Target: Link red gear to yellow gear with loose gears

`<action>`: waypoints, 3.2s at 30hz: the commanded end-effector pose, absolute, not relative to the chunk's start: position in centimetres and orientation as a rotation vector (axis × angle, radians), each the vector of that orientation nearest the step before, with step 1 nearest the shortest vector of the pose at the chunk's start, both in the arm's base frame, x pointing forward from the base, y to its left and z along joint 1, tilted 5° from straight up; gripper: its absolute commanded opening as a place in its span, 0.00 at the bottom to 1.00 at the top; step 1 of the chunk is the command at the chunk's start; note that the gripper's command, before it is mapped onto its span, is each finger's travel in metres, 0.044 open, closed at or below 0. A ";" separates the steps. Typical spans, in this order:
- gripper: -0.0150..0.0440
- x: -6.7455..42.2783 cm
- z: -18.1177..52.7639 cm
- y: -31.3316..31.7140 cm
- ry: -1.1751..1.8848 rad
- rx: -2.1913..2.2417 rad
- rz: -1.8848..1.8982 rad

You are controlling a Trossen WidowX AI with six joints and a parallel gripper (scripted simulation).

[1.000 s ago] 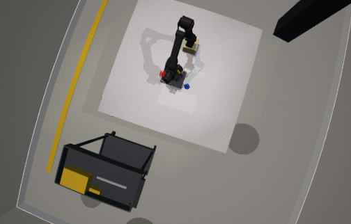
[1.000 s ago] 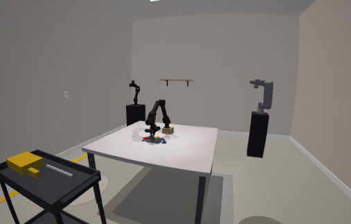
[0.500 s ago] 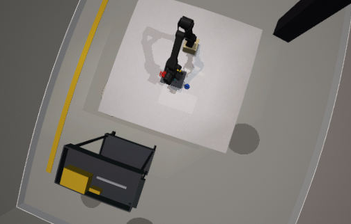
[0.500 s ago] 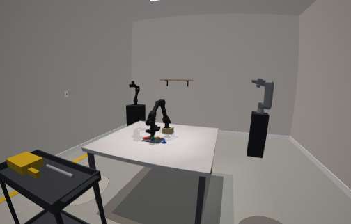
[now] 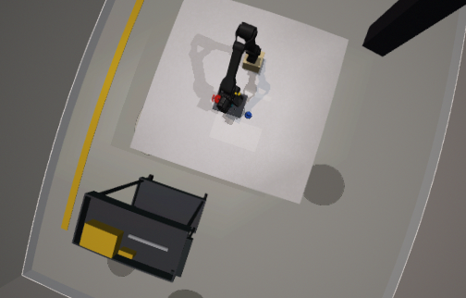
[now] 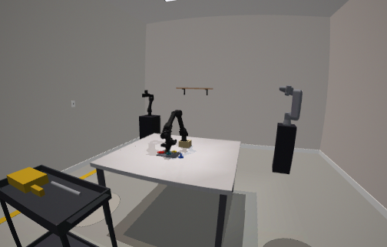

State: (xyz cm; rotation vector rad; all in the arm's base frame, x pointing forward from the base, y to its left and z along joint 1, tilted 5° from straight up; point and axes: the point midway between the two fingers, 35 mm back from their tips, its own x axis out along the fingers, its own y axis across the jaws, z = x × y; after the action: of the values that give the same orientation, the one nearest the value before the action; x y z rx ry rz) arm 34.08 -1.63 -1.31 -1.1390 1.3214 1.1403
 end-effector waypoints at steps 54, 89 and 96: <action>1.00 35.4 -0.3 13.8 1.589 -0.382 0.350; 0.47 35.4 -2.9 13.7 1.589 -0.382 0.350; 0.32 35.4 -2.9 13.7 1.589 -0.382 0.350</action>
State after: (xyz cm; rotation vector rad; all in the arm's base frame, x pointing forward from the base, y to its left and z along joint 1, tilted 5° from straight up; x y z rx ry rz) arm 35.37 13.61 -2.80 -0.3858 1.5888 0.3487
